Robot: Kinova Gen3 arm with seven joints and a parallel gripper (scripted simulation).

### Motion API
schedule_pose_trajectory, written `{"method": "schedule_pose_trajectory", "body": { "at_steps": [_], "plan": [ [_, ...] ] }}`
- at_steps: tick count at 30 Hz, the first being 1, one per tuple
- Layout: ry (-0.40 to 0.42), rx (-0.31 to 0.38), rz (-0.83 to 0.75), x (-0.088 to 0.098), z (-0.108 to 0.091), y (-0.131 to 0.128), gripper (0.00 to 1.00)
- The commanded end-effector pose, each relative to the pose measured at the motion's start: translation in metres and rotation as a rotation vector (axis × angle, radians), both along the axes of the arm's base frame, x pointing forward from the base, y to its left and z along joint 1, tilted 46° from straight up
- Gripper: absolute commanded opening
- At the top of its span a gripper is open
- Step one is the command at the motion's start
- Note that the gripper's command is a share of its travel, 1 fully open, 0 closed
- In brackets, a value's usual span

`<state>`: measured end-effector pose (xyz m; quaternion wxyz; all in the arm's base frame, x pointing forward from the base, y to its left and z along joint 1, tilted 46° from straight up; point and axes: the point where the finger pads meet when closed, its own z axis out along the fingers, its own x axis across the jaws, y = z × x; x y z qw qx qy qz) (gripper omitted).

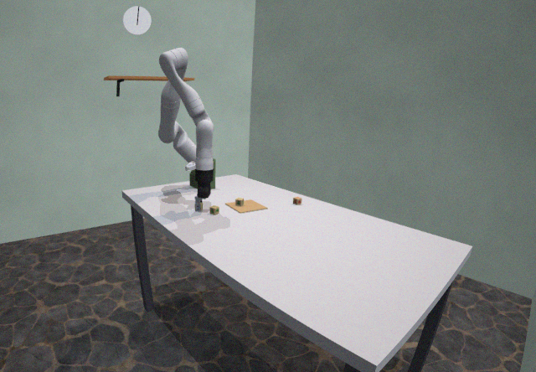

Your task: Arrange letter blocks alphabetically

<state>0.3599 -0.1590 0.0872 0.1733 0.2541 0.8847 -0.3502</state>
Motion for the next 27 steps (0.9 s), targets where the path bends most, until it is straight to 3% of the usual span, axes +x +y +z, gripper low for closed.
{"method": "schedule_pose_trajectory", "body": {
  "at_steps": [1, 27],
  "plan": [
    [-0.004, 0.004, 0.003, 0.001, 0.003, 0.005, 0.57],
    [-0.004, 0.004, 0.003, -0.011, 0.067, 0.069, 0.57]
  ]
}}
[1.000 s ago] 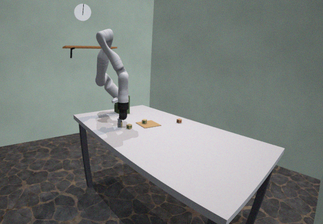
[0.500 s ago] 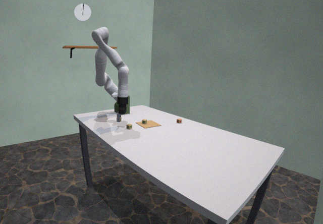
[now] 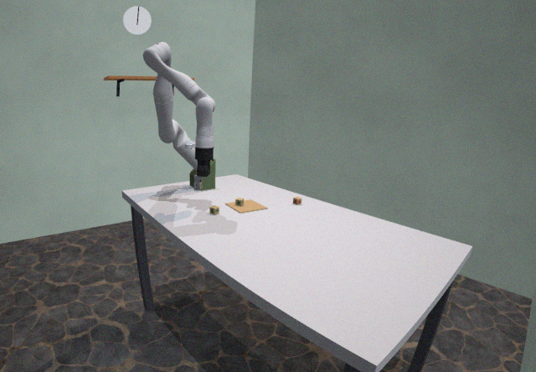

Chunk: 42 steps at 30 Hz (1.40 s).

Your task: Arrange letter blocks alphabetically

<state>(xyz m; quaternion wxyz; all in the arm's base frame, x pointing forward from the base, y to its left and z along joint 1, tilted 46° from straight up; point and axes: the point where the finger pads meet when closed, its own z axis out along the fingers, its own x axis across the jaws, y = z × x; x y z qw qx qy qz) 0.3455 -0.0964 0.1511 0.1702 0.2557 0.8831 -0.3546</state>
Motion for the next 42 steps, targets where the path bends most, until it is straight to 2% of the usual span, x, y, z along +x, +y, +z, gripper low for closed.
{"method": "schedule_pose_trajectory", "body": {
  "at_steps": [1, 25, 37, 42],
  "plan": [
    [-0.010, 0.010, 0.011, 0.003, 0.004, 0.007, 0.57],
    [-0.025, 0.013, -0.009, 0.002, 0.002, 0.009, 0.57],
    [-0.100, 0.026, -0.108, -0.002, -0.007, 0.017, 0.57],
    [-0.169, 0.036, -0.194, -0.005, -0.015, 0.025, 0.57]
  ]
}}
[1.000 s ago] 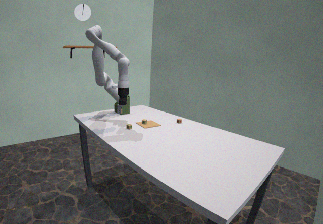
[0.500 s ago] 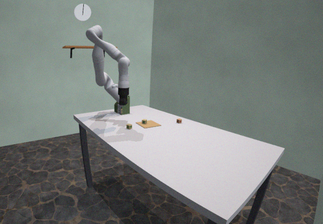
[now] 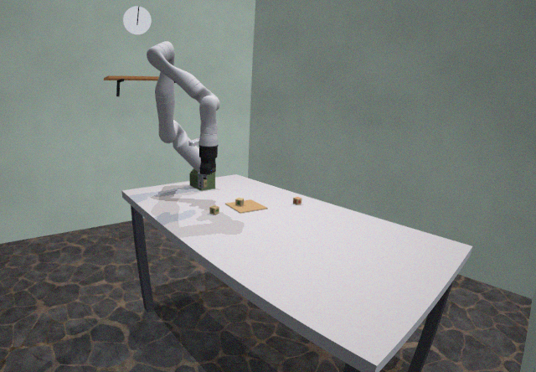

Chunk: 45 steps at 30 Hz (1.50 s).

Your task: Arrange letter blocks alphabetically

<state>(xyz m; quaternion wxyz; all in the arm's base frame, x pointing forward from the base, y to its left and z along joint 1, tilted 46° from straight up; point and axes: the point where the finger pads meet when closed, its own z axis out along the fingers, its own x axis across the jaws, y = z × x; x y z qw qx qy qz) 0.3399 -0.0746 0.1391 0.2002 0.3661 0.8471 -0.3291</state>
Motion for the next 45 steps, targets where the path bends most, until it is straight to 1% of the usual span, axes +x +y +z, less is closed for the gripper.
{"method": "schedule_pose_trajectory", "body": {
  "at_steps": [1, 5, 10, 12, 13, 19, 27, 29, 42, 44, 45],
  "plan": [
    [-0.027, -0.004, -0.032, 0.000, -0.005, 0.005, 0.57],
    [-0.101, 0.006, -0.123, -0.003, -0.014, 0.014, 0.57],
    [-0.213, 0.017, -0.255, -0.006, -0.026, 0.027, 0.57],
    [-0.213, 0.017, -0.255, -0.006, -0.026, 0.027, 0.57],
    [-0.238, 0.019, -0.283, -0.006, -0.029, 0.029, 0.57],
    [-0.402, 0.032, -0.463, -0.008, -0.048, 0.048, 0.57],
    [-0.651, 0.053, -0.713, -0.005, -0.075, 0.076, 0.57],
    [-0.651, 0.053, -0.713, -0.005, -0.075, 0.076, 0.57],
    [-1.065, 0.110, -1.088, 0.010, -0.117, 0.121, 0.57],
    [-1.122, 0.122, -1.138, 0.014, -0.123, 0.127, 0.57],
    [-1.122, 0.122, -1.138, 0.014, -0.123, 0.127, 0.57]
  ]
}}
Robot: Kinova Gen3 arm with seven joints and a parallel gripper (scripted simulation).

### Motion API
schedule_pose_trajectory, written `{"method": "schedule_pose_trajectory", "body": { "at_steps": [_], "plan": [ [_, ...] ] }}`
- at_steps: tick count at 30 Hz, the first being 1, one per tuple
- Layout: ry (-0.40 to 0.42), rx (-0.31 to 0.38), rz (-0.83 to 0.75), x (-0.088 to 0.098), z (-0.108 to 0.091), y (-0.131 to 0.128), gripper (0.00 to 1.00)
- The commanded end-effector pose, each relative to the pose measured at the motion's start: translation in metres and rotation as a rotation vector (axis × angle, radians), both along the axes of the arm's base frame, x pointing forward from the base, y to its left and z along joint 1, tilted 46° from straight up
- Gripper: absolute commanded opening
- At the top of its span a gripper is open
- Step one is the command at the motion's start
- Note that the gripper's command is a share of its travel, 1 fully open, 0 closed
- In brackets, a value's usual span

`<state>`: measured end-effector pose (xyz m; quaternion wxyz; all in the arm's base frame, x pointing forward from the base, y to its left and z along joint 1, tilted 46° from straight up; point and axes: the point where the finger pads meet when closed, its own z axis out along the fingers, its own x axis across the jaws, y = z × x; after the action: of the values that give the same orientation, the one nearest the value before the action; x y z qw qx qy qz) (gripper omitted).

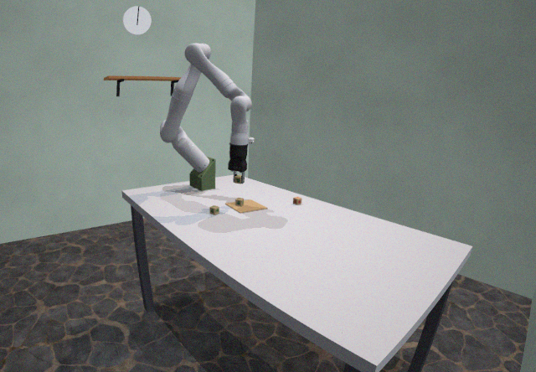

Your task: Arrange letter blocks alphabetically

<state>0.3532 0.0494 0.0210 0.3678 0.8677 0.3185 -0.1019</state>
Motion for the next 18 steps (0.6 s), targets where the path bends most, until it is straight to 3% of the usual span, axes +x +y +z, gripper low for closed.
{"method": "schedule_pose_trajectory", "body": {
  "at_steps": [1, 11, 16, 18],
  "plan": [
    [-0.007, -0.019, 0.008, 0.000, -0.005, 0.003, 0.57],
    [-0.254, 0.011, -0.193, 0.015, -0.027, 0.028, 0.57],
    [-0.342, 0.025, -0.261, 0.021, -0.034, 0.037, 0.57],
    [-0.342, 0.025, -0.261, 0.021, -0.034, 0.037, 0.57]
  ]
}}
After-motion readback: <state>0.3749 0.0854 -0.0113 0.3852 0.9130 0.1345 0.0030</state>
